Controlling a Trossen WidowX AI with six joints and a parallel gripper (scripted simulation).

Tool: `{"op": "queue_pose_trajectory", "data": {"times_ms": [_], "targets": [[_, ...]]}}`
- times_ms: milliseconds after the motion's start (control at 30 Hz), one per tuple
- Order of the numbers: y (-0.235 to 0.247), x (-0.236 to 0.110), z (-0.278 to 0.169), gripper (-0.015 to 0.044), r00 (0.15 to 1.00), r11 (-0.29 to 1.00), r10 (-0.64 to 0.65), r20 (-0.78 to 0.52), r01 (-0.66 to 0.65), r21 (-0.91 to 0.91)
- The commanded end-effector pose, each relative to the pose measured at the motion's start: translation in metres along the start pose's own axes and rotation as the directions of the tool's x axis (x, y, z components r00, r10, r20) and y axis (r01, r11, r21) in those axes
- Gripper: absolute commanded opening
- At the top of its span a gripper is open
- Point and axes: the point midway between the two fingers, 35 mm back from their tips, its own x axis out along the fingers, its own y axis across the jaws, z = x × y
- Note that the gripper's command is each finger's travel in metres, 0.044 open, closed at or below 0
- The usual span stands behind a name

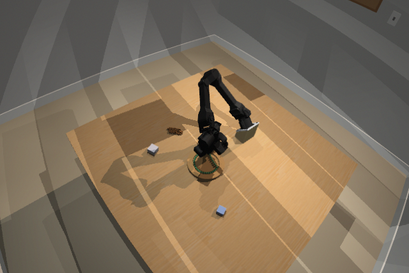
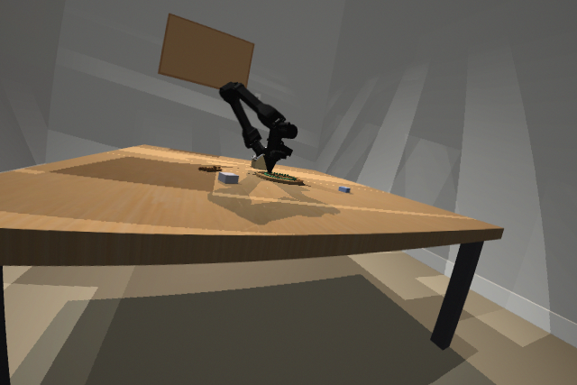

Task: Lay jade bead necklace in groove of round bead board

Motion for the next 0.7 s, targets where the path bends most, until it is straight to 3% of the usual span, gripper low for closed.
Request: {"op": "queue_pose_trajectory", "data": {"times_ms": [0,667], "targets": [[-0.0001,-0.0002,0.0,0.0,1.0,1.0,0.0,0.0,0.0,0.0],[0.0059,-0.0063,-0.0022,0.0,1.0,1.0,0.001,-0.007,-0.001,-0.009]]}}
